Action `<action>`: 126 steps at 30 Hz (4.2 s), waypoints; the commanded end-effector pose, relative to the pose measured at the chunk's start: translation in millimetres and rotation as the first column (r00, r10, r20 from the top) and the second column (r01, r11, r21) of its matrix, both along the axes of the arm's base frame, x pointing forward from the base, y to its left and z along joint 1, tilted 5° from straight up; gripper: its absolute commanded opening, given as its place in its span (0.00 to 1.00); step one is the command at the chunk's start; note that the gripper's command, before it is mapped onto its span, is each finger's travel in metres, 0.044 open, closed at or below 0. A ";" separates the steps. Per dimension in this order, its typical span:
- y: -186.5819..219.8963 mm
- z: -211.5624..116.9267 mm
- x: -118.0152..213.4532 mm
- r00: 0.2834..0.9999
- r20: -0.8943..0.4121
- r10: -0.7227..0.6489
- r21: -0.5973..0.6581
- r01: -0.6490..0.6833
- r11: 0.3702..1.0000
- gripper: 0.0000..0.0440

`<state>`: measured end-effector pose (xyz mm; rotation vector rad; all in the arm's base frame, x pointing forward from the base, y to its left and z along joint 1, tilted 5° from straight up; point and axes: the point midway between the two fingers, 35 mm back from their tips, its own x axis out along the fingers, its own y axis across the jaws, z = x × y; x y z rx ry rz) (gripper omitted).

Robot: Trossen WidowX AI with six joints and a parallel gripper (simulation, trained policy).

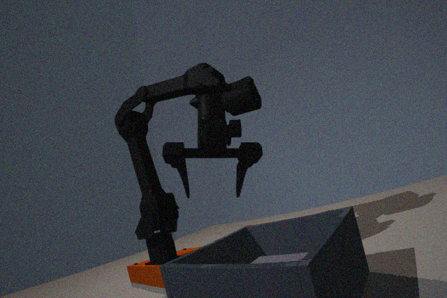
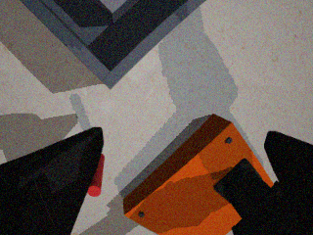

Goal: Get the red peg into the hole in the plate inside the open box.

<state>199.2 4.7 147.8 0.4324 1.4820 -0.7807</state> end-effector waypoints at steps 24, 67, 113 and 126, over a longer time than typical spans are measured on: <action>107.3 -107.5 -22.9 1.000 0.012 0.003 0.013 -0.003 1.000 0.99; 79.5 -70.6 20.9 0.990 0.127 0.055 -0.129 -0.039 0.991 0.00; -78.1 -72.8 129.4 0.959 0.249 -0.133 -0.093 0.160 0.983 0.00; -84.2 -113.5 130.6 0.986 0.163 -0.041 -0.012 0.043 0.999 0.36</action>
